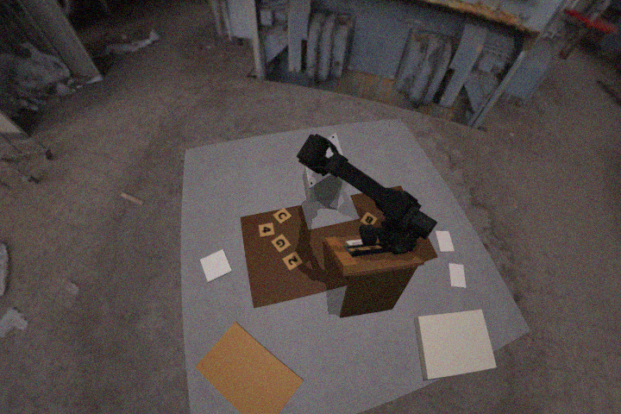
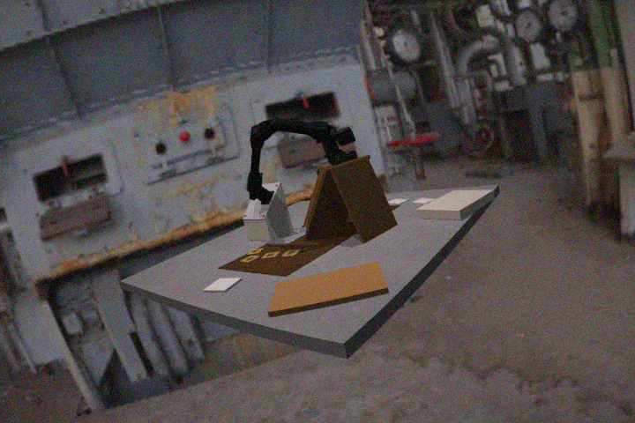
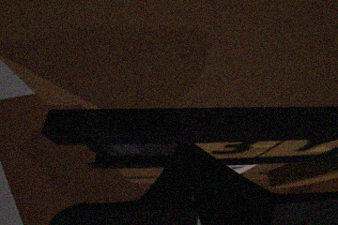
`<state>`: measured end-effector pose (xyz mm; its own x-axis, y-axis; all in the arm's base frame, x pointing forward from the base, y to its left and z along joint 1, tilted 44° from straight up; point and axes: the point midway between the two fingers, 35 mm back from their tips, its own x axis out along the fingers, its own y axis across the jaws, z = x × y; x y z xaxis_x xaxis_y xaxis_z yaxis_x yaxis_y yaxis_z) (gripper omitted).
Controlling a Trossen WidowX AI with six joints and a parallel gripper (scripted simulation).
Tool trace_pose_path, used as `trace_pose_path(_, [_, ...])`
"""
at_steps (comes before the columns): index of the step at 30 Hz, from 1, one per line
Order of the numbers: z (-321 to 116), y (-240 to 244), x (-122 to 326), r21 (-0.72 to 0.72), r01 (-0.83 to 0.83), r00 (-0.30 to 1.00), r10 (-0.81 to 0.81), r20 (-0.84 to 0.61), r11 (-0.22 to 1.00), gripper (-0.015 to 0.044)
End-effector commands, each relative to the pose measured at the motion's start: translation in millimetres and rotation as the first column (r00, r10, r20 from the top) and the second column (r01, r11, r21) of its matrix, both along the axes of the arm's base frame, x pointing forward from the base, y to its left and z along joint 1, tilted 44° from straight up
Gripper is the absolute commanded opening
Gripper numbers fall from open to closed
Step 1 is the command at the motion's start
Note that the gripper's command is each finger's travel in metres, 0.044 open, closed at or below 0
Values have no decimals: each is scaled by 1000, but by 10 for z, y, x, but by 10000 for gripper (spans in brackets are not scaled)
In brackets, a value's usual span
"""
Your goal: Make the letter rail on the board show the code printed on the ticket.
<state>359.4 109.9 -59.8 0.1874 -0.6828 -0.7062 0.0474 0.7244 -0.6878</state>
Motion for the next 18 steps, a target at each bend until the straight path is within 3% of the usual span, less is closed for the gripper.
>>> trace_pose_path(1, [51,-5,17,1,-6,1000,6,6,1000,0])
trace_pose_path(18, [82,-40,18,1,-6,1000,6,6,1000,0])
